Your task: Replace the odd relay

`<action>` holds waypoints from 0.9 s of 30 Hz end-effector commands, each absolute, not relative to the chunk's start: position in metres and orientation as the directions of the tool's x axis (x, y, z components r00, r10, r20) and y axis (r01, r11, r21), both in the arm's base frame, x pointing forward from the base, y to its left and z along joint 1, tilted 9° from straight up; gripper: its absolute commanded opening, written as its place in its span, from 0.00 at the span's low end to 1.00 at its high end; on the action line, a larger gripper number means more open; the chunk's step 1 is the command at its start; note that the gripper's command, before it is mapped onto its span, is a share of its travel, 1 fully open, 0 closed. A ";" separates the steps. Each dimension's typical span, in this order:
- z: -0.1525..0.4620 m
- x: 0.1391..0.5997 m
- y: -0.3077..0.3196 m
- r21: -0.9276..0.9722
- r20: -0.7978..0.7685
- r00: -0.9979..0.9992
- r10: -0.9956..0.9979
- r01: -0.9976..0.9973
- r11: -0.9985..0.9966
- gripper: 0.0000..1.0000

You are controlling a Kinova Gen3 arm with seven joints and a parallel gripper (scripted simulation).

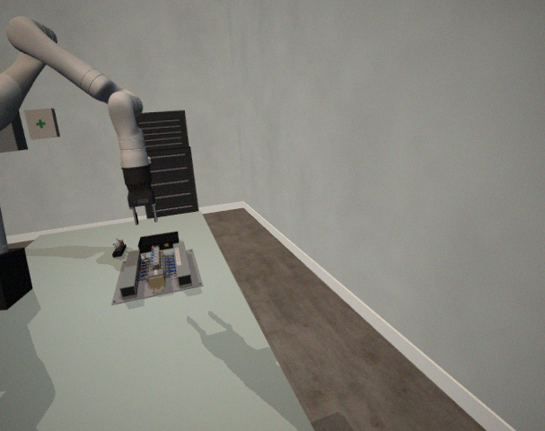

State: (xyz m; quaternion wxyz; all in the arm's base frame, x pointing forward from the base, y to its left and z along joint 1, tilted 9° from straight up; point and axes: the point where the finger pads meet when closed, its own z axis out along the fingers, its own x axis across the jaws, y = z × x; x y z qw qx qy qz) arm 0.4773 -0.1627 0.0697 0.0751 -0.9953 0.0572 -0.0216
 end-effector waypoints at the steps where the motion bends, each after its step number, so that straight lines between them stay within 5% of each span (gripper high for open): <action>1: 0.072 0.478 -0.164 -0.151 0.038 0.992 -0.118 -0.111 -0.982 1.00; 27: 0.077 0.479 -0.165 -0.151 0.038 0.992 -0.118 -0.111 -0.982 1.00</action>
